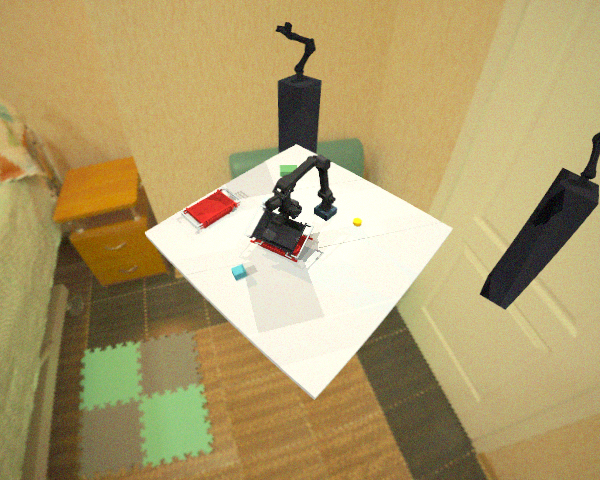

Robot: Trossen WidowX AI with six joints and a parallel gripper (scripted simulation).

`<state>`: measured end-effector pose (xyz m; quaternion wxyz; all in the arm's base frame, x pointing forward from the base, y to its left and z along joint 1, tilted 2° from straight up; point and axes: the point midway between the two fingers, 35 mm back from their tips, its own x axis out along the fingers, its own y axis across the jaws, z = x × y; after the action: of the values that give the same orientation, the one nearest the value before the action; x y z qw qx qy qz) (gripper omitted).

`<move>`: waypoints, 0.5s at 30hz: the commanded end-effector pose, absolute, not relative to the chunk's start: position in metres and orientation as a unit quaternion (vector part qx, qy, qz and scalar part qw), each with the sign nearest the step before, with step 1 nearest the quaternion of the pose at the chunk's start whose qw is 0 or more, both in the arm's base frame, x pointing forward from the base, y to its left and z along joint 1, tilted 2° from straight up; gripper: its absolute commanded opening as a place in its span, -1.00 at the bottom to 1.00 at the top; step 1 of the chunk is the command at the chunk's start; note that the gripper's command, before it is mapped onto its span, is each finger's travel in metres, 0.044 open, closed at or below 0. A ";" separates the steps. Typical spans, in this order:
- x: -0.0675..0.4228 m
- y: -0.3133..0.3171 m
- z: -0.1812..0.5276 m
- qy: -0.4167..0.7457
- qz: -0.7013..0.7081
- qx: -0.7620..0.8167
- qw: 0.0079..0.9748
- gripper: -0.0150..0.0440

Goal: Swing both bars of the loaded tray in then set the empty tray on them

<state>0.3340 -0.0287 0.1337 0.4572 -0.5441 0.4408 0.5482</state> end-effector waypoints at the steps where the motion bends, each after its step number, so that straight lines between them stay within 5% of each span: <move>1: 0.335 -0.028 0.131 0.436 0.547 -0.548 0.460 -0.49; 15: 0.330 -0.029 0.122 0.436 0.547 -0.548 0.459 -0.49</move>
<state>0.3326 -0.0288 0.1230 0.4614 -0.5467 0.4368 0.5454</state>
